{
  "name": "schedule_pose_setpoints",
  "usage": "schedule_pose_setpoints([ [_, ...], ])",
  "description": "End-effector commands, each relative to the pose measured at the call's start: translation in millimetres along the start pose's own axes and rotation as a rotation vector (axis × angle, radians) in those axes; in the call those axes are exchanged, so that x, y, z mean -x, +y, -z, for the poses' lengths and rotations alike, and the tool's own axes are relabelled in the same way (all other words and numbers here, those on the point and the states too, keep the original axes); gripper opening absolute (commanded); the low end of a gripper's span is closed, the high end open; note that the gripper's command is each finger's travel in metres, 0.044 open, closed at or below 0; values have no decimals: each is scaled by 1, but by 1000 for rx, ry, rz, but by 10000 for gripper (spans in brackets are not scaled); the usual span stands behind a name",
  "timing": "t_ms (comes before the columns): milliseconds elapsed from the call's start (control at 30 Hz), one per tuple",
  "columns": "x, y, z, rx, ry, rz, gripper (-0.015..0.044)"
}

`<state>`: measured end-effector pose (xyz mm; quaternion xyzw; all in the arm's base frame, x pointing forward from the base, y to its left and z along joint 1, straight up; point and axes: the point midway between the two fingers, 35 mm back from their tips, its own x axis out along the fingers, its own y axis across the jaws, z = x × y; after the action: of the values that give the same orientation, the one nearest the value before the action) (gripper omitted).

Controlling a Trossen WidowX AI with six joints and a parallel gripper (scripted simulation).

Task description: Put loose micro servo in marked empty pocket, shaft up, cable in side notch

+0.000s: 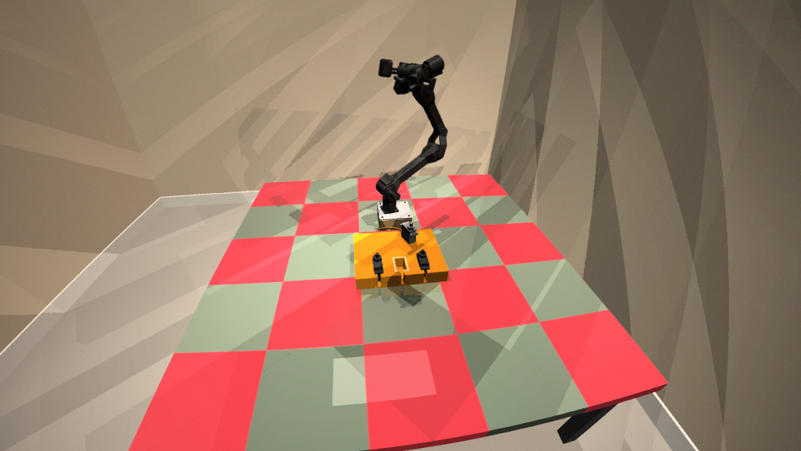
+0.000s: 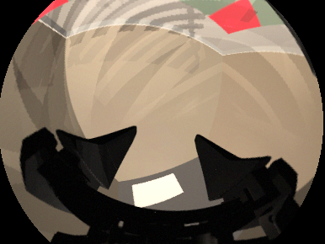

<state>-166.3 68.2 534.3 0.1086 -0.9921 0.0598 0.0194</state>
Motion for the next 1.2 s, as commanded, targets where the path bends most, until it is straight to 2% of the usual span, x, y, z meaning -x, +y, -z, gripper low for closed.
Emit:
schedule_pose_setpoints([
  [0, 0, -1, 0, 2, 1, 2, 426],
  [33, 0, -2, 0, 7, 4, 6, 440],
  [267, -2, -18, 3, 57, 44, 51, 440],
  [500, -3, -56, 4, 135, 96, 153, 440],
  [833, 9, -139, -5, 275, 189, 403, 440],
  [1167, 46, -220, -28, 401, 265, 695, 440],
])
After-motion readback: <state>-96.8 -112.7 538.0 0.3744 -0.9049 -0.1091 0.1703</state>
